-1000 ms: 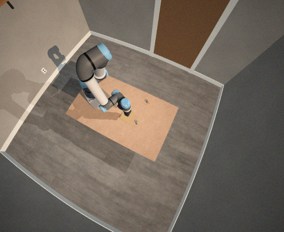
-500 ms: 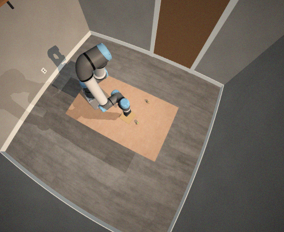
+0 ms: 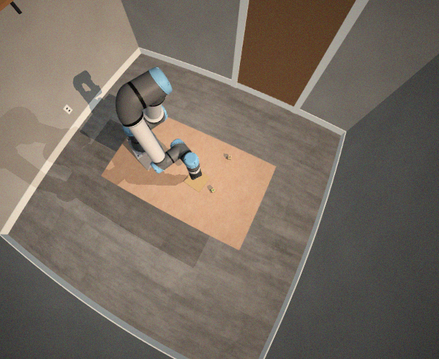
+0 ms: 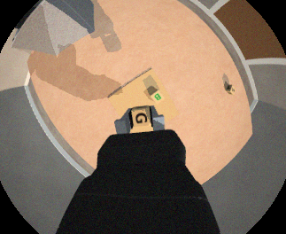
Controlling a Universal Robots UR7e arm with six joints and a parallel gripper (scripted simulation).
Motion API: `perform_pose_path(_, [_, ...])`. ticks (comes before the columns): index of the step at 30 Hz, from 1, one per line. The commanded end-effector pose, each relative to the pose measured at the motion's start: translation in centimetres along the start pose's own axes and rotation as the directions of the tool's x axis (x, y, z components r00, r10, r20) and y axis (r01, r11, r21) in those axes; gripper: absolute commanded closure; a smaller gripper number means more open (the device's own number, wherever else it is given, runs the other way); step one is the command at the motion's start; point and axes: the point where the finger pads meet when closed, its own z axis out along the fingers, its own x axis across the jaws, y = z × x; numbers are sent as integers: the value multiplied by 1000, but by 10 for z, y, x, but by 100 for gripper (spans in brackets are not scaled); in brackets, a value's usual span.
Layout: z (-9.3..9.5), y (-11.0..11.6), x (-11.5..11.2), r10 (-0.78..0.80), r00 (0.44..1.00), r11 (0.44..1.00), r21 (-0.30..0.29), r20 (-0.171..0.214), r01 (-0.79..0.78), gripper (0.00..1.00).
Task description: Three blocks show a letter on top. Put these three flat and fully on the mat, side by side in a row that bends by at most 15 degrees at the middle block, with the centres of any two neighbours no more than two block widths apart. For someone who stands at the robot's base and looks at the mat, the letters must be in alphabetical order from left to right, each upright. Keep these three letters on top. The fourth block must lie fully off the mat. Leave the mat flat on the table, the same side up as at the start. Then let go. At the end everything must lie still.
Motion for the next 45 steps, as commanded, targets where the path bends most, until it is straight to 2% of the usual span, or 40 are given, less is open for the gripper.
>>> perform_pose_path(1, [0,0,1,139,990,990,-1,-1,-139,51])
perform_pose_path(5, [0,0,1,244,970,970,-1,-1,-244,51])
perform_pose_path(7, [0,0,1,244,970,970,-1,-1,-244,51])
perform_pose_path(9, [0,0,2,333,943,943,-1,-1,-333,51])
perform_pose_path(15, [-1,1,2,474,881,881,-1,-1,-474,51])
perform_pose_path(22, [-1,2,2,630,776,776,-1,-1,-630,51])
perform_pose_path(24, [-1,2,2,630,776,776,-1,-1,-630,51])
perform_pose_path(30, [-1,4,2,760,650,650,0,-1,-760,51])
perform_pose_path(35, [-1,5,2,816,579,579,0,-1,-816,51])
perform_pose_path(39, [-1,6,1,836,549,549,0,-1,-836,51])
perform_pose_path(45, [-1,6,1,843,538,538,0,-1,-843,51])
